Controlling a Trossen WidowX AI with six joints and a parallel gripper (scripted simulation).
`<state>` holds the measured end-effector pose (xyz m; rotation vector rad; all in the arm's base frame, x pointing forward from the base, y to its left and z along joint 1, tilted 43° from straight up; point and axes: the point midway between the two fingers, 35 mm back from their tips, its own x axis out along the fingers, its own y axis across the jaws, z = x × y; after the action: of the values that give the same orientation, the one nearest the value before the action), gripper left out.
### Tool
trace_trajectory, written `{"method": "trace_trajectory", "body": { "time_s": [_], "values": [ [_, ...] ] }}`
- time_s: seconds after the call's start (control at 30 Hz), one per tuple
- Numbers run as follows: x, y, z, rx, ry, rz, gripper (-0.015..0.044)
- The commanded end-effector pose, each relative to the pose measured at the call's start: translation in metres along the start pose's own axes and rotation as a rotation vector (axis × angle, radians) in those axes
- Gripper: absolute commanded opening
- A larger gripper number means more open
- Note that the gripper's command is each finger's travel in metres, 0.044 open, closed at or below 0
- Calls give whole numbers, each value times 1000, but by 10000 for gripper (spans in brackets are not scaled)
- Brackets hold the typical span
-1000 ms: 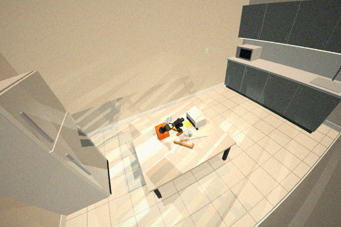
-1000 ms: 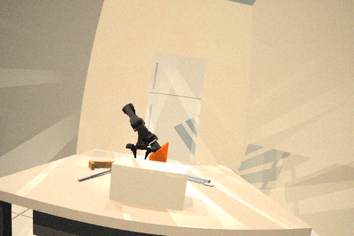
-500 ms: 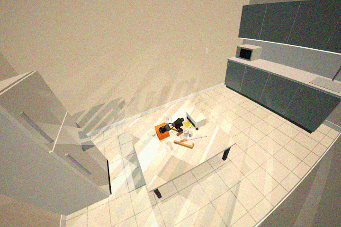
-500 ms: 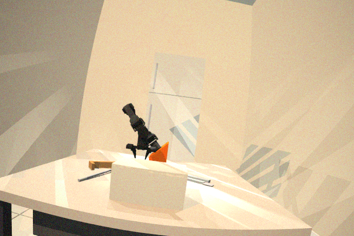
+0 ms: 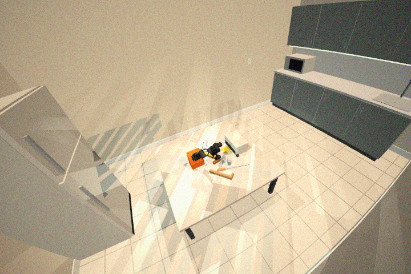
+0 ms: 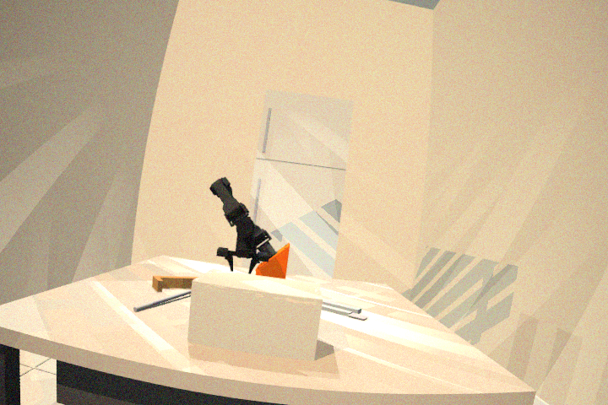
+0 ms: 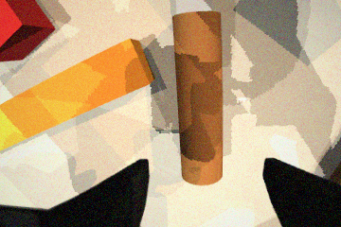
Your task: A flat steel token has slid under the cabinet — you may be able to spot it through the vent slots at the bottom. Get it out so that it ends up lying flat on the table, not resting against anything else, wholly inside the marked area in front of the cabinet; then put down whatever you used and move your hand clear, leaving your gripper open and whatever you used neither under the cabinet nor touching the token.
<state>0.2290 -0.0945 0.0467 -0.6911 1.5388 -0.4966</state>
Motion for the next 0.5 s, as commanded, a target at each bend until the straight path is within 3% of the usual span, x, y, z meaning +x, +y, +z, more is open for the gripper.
{"method": "trace_trajectory", "body": {
  "time_s": [0.0,0.47],
  "values": [
    [12,0,-2,-26,6,-1,270],
    [28,-1,-3,-41,6,-1,270]
  ]
}}
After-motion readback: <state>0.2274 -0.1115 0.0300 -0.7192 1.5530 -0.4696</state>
